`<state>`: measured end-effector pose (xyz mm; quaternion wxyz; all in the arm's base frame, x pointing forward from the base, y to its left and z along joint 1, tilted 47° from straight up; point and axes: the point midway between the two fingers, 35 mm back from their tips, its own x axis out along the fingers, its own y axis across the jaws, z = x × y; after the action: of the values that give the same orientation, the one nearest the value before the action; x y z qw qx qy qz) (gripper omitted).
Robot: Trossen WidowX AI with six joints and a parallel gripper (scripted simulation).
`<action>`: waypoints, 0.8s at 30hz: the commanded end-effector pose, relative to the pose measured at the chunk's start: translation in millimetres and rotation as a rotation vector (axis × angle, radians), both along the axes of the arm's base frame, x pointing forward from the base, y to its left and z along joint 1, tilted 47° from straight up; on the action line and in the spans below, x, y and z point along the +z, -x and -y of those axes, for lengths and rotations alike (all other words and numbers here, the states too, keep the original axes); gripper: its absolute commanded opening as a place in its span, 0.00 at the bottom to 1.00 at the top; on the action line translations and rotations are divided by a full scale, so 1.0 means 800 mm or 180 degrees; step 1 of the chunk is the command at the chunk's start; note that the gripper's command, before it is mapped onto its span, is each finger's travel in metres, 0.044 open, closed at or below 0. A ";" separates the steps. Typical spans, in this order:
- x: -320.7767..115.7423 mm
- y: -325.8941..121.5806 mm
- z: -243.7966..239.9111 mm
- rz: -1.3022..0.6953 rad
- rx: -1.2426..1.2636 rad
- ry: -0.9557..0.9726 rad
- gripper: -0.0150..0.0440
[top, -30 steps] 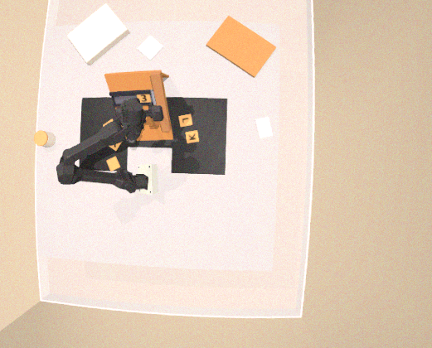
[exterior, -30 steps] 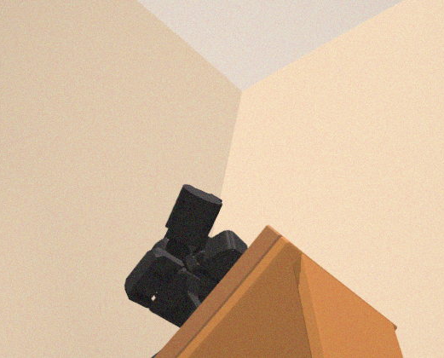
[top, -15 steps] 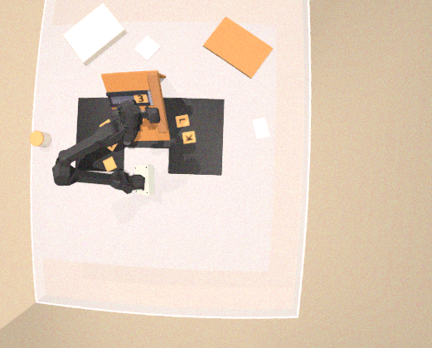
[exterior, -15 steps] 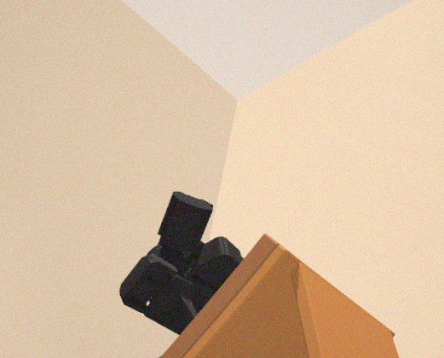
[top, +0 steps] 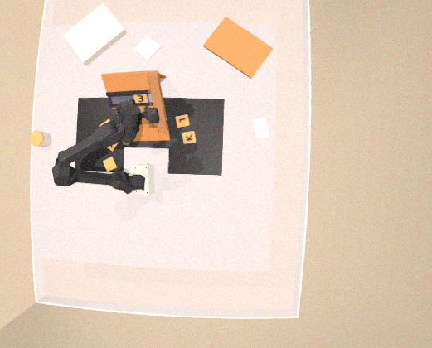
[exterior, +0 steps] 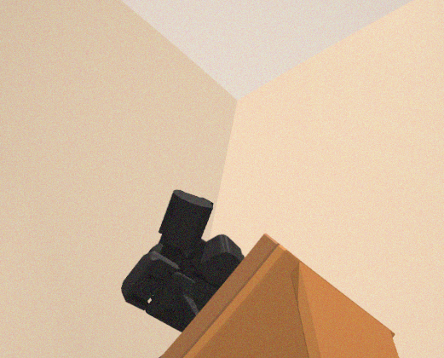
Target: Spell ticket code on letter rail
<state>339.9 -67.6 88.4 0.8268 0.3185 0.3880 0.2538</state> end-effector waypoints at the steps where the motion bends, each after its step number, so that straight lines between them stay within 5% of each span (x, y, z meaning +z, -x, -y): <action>1: 0.004 -0.002 0.001 0.0027 0.0009 0.0007 0.75; 4: 0.005 -0.002 0.001 0.0027 0.0009 0.0007 0.75; 15: 0.001 0.000 0.000 0.0000 0.0000 0.0000 0.26; 24: 0.001 -0.001 0.000 -0.0013 0.0010 0.0004 0.25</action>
<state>340.3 -67.9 89.6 0.8269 0.3184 0.3879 0.2537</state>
